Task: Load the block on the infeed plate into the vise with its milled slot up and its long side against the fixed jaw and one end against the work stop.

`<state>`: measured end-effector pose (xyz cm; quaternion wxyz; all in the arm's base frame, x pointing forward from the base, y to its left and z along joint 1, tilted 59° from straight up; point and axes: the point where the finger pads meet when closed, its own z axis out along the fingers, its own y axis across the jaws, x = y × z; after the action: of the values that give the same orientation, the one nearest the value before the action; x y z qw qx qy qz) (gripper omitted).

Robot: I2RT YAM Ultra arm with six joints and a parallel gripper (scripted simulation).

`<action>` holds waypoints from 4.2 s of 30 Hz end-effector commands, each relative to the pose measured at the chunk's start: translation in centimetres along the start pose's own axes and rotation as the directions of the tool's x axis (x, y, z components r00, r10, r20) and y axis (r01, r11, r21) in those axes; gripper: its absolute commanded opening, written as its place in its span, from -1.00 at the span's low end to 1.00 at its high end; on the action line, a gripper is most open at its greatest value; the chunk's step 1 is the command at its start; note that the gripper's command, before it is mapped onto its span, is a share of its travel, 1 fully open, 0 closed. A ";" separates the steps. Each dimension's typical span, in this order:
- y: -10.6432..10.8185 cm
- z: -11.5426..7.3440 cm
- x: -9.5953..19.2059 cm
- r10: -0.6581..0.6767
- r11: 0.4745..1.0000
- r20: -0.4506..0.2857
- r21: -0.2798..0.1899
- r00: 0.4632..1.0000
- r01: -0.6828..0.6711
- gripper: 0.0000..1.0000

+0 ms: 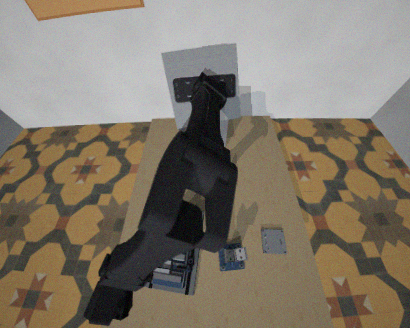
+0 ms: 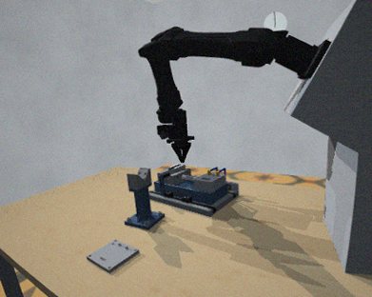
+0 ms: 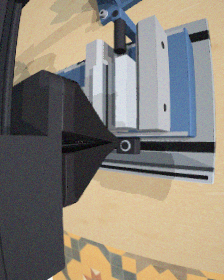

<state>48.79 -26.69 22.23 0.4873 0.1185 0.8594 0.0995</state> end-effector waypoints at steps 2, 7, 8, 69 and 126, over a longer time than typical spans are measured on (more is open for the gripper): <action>-0.4 -1.1 0.0 0.007 1.000 0.011 0.015 1.000 -0.008 -1.00; -0.4 -1.1 0.0 0.007 1.000 0.011 0.015 1.000 -0.008 -1.00; -0.4 -1.1 0.0 0.007 1.000 0.011 0.015 1.000 -0.008 -1.00; -0.6 1.0 1.5 0.028 1.000 -0.023 0.007 0.999 -0.028 -1.00; -0.3 0.7 0.4 0.015 1.000 -0.004 0.008 1.000 -0.015 -1.00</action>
<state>49.38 -26.60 21.50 0.4854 0.1199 0.8602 0.1003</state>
